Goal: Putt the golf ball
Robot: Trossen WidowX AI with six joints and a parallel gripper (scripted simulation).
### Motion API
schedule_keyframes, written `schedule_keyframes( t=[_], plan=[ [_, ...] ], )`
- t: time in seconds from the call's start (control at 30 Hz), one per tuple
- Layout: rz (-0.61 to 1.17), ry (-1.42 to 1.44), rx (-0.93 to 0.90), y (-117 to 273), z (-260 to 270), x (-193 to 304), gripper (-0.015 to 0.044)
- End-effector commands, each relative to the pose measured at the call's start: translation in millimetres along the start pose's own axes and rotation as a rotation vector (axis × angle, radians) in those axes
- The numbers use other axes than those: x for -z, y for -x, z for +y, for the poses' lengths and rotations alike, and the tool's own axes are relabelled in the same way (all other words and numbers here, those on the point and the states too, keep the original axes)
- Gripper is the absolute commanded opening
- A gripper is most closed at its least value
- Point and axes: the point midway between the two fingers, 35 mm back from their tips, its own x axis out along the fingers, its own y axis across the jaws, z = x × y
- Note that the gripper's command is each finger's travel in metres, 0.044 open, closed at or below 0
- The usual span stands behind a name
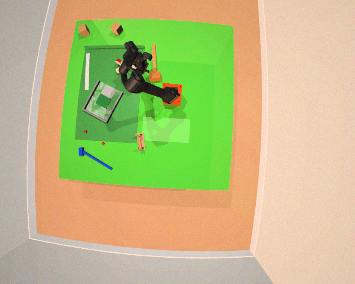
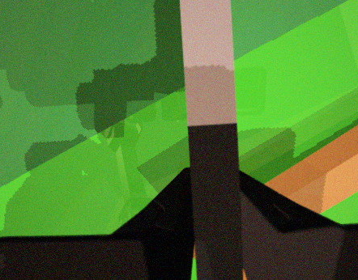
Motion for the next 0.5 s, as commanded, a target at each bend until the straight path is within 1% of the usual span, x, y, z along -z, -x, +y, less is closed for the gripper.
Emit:
schedule_keyframes(
  t=[0.0, 0.27, 0.47],
  plan=[
    [-0.004, 0.0, 0.001, 0.8, -2.9, -0.7, 0.0],
    [-0.008, -0.004, -0.003, -2.5, -29.9, -0.4, 0.0],
    [-0.008, -0.004, -0.003, -2.6, -30.6, -0.3, 0.0]
  ],
)
